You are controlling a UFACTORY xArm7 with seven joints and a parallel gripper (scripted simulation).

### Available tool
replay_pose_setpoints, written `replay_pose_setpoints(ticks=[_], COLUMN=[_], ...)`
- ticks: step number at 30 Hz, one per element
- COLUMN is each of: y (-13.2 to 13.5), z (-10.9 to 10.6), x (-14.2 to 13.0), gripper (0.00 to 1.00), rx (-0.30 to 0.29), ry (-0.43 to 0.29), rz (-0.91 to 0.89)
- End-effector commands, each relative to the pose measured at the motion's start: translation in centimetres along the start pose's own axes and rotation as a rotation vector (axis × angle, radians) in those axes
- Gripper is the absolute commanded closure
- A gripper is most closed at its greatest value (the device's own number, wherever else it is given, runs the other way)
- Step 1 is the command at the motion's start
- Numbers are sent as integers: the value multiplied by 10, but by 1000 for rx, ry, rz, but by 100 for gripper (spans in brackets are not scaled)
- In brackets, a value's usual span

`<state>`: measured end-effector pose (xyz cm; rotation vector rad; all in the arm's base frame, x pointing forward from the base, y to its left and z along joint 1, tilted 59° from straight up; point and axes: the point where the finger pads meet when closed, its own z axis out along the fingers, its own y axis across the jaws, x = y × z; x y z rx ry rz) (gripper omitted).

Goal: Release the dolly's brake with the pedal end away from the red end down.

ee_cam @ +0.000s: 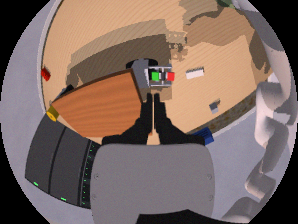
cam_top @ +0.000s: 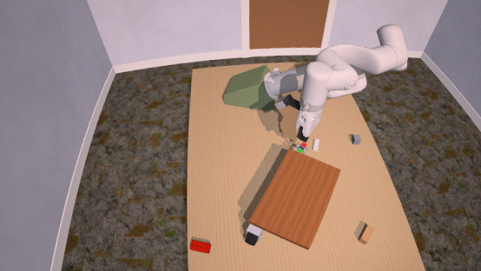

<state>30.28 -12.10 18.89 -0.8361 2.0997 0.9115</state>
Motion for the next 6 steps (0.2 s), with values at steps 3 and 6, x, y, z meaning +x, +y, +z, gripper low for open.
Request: replay_pose_setpoints(ticks=[3, 6], y=[-1, -1], z=[-2, -2], x=[0, 0], gripper=[100, 100], rx=[4, 4], ry=[0, 0], rz=[0, 0])
